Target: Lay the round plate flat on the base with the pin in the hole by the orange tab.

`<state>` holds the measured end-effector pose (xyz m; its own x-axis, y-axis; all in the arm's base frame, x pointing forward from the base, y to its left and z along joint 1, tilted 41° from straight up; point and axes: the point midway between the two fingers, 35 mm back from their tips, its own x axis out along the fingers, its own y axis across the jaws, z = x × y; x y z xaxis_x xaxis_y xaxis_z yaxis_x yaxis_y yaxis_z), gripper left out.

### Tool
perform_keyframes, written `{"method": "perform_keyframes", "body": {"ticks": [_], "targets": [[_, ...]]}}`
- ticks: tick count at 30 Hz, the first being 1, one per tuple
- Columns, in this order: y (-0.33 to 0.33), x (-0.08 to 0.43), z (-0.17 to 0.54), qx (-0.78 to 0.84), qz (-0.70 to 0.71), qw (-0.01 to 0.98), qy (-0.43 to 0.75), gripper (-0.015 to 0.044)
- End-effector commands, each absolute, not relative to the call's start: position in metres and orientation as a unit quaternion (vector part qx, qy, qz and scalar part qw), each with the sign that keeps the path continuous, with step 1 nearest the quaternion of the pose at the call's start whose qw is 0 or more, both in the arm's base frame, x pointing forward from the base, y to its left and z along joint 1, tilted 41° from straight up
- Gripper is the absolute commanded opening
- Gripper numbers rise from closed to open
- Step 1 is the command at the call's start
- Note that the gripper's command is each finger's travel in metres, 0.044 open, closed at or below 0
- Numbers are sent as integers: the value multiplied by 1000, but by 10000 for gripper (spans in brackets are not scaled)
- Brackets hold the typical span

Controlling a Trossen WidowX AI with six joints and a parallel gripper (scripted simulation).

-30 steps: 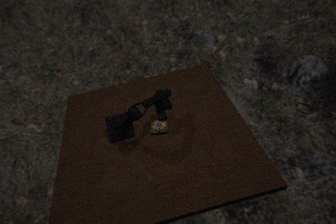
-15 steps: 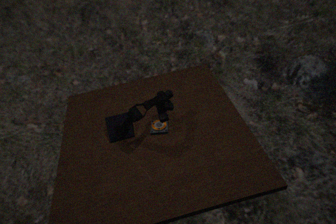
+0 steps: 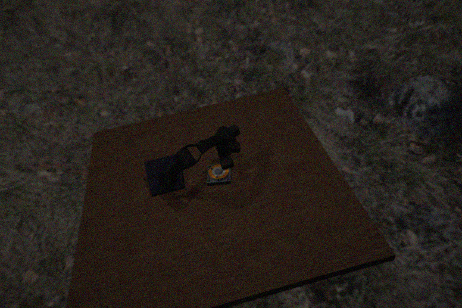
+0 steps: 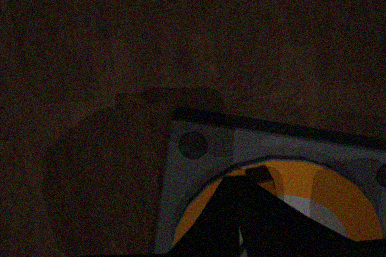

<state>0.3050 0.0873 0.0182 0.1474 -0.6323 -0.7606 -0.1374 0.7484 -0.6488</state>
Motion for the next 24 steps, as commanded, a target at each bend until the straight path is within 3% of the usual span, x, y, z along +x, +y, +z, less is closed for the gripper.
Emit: {"method": "perform_keyframes", "body": {"ticks": [1,24], "targets": [[81,308,21,-307,-183,690,629,0],[69,312,32,-308,-184,690,629,0]]}}
